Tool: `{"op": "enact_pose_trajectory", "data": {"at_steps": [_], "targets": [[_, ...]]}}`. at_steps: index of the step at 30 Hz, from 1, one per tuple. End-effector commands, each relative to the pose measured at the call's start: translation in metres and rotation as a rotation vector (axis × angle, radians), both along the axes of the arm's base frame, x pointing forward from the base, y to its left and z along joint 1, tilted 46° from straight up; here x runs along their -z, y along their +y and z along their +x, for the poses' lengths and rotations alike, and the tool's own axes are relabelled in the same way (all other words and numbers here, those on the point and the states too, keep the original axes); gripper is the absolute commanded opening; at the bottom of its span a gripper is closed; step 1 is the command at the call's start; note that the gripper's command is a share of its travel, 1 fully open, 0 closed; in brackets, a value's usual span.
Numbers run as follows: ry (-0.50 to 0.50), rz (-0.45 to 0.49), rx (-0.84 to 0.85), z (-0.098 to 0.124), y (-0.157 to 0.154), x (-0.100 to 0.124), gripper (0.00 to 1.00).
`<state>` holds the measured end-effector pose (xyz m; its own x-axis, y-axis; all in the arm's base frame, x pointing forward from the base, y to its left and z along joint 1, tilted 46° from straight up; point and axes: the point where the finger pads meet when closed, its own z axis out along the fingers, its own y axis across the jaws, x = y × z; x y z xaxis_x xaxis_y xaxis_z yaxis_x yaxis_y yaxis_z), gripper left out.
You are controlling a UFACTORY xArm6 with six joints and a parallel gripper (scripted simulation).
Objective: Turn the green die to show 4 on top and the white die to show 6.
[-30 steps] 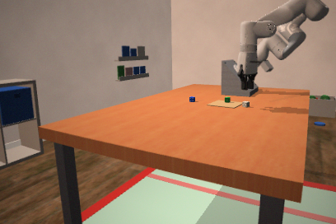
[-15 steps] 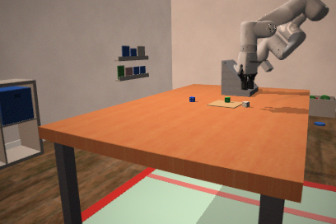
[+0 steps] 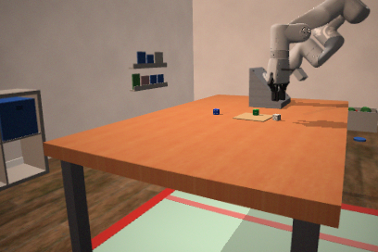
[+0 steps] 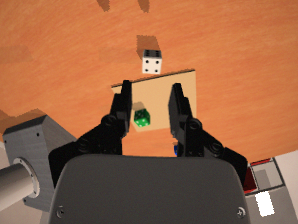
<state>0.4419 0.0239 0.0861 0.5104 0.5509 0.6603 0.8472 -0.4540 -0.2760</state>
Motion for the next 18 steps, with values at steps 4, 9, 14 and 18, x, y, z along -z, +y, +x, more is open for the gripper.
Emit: {"op": "enact_pose_trajectory", "data": {"at_steps": [4, 9, 14, 18], "targets": [[-0.003, -0.001, 0.001, 0.0011, -0.0002, -0.0002, 0.42], [-0.003, -0.001, 0.001, 0.0015, 0.0017, 0.0018, 0.42], [-0.003, -0.001, 0.001, 0.0022, 0.0052, 0.0054, 0.42], [-0.003, -0.001, 0.001, 0.0025, 0.0069, 0.0072, 0.42]]}}
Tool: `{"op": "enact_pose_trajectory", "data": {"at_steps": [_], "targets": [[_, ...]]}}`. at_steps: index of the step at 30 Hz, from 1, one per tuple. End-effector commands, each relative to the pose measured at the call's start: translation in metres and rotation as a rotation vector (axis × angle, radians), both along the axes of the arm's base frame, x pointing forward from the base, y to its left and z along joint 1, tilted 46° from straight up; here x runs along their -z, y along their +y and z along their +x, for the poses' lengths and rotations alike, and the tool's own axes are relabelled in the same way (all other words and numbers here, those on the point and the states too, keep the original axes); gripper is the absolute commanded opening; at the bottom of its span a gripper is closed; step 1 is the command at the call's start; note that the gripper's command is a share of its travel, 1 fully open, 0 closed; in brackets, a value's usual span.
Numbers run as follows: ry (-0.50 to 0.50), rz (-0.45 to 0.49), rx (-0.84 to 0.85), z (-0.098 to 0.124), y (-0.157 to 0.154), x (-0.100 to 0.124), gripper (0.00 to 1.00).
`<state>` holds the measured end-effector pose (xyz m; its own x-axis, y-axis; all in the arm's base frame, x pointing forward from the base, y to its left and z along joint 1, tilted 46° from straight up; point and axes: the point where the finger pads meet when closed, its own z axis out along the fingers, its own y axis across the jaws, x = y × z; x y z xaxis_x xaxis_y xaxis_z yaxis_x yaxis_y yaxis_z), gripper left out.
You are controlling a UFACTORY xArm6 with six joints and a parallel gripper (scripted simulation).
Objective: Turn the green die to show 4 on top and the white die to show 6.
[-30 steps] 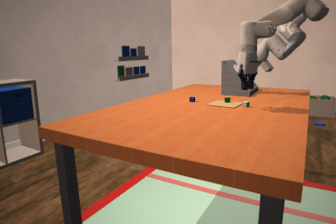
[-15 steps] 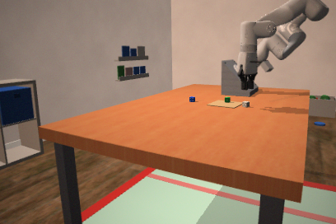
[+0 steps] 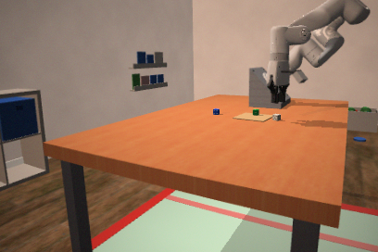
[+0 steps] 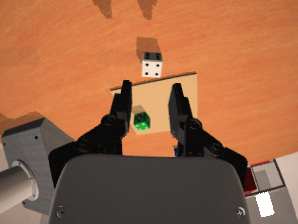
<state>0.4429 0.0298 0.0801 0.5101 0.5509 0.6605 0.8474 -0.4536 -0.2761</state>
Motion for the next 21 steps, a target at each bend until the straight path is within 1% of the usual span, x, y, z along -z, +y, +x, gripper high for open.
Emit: {"op": "enact_pose_trajectory", "data": {"at_steps": [1, 21], "targets": [[-0.003, -0.001, 0.002, 0.002, 0.002, 0.002, 0.42], [-0.003, -0.001, 0.002, 0.006, 0.021, 0.022, 0.42]]}}
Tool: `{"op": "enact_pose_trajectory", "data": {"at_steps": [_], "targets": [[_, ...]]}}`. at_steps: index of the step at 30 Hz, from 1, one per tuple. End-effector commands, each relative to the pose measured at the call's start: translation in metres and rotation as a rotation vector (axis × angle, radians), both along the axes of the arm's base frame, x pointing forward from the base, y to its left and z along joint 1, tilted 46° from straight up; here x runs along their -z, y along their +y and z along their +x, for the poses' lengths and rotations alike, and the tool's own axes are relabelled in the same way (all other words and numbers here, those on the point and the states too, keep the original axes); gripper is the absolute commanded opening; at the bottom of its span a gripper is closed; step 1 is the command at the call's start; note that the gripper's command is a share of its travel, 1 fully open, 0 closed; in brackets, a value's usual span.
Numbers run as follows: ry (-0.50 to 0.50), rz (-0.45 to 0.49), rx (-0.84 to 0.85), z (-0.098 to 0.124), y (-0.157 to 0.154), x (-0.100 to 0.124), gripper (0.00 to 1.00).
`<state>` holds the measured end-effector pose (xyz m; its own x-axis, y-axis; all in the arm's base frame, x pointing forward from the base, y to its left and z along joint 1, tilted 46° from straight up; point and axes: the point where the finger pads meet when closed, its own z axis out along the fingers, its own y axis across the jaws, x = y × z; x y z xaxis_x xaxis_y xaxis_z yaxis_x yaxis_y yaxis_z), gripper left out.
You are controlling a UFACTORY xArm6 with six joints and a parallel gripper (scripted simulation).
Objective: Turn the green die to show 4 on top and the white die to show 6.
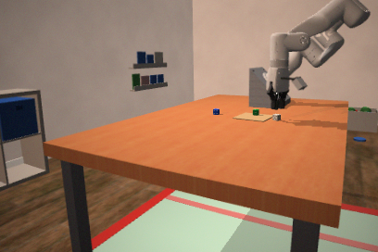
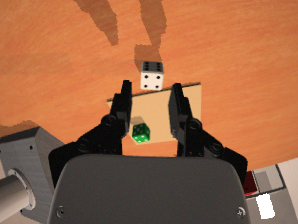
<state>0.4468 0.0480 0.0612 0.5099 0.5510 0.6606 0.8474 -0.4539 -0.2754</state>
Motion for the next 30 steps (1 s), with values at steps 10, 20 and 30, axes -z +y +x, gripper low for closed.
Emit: {"op": "enact_pose_trajectory", "data": {"at_steps": [10, 20, 30], "targets": [[-0.003, -0.001, 0.001, 0.0031, 0.0095, 0.0099, 0.42], [-0.003, -0.001, 0.001, 0.0034, 0.0111, 0.0115, 0.42], [-0.003, -0.001, 0.001, 0.0034, 0.0111, 0.0116, 0.42]]}}
